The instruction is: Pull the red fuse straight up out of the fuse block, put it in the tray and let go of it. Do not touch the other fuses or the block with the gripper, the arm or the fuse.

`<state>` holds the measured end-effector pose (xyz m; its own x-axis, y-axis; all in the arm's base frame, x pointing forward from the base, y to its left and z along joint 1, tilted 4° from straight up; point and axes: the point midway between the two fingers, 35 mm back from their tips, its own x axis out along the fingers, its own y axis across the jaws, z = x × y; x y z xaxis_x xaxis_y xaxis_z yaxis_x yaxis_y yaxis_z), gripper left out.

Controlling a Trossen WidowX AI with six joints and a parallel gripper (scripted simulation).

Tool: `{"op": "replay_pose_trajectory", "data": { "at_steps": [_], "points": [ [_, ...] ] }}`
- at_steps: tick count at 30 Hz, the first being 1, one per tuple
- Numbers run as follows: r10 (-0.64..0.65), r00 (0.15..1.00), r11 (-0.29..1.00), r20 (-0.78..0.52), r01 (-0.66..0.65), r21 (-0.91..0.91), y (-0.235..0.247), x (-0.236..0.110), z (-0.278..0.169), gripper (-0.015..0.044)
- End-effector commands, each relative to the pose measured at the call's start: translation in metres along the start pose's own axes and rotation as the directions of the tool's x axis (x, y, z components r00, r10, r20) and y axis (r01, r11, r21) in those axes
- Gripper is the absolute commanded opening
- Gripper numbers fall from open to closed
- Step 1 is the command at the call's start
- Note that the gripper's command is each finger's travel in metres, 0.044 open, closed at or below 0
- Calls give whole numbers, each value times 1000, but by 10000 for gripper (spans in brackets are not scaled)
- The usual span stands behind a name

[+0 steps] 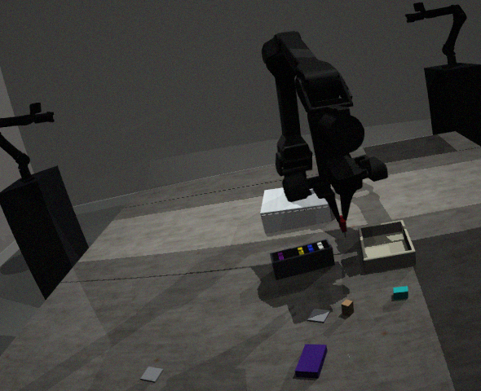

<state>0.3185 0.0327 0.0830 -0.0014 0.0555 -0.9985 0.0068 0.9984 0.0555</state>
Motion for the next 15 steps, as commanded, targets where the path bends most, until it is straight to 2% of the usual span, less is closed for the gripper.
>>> {"op": "replay_pose_trajectory", "data": {
  "at_steps": [1, 11, 15],
  "points": [
    [6, 1000, 1000, -3, -6, 1, 25, 0, 1, 0],
    [13, 1000, 1000, -5, -13, 1, 82, 0, -3, 0],
    [13, 1000, 1000, -5, -13, 1, 86, 0, -4, 0]
  ]
}}
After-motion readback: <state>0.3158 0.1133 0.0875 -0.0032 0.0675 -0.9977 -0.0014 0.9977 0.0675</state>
